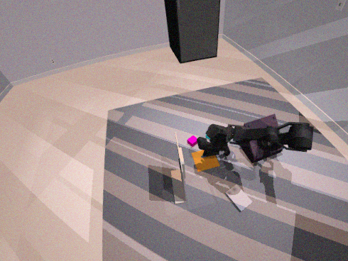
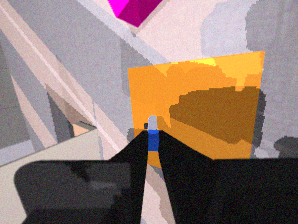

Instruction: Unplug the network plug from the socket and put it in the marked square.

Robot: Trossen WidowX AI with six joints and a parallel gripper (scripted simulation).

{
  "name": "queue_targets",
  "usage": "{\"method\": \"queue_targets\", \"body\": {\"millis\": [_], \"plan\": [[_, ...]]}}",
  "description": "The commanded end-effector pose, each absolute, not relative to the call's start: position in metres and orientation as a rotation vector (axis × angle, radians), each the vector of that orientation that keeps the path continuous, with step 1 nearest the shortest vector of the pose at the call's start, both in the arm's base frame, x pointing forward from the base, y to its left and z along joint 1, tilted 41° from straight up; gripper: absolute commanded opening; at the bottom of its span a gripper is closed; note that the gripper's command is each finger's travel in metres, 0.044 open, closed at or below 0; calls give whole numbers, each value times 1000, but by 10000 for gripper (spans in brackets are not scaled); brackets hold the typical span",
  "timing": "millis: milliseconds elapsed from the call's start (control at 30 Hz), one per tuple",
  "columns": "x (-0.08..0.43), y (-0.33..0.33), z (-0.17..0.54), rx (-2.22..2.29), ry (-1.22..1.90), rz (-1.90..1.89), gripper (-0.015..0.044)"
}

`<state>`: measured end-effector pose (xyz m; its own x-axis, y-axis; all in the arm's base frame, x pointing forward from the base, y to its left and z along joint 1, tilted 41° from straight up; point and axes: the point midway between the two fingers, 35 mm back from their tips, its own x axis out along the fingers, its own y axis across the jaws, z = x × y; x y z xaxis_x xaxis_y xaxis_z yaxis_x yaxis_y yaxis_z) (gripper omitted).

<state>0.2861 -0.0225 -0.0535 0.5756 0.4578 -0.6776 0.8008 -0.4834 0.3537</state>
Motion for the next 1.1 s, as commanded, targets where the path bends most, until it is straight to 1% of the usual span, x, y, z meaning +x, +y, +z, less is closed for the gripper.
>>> {"method": "queue_targets", "body": {"millis": [0, 933, 1067], "plan": [[283, -17, -59, 2150, 1003, -680, 0], [284, -9, -65, 2150, 1003, -672, 0], [284, -9, -65, 2150, 1003, -672, 105]]}}
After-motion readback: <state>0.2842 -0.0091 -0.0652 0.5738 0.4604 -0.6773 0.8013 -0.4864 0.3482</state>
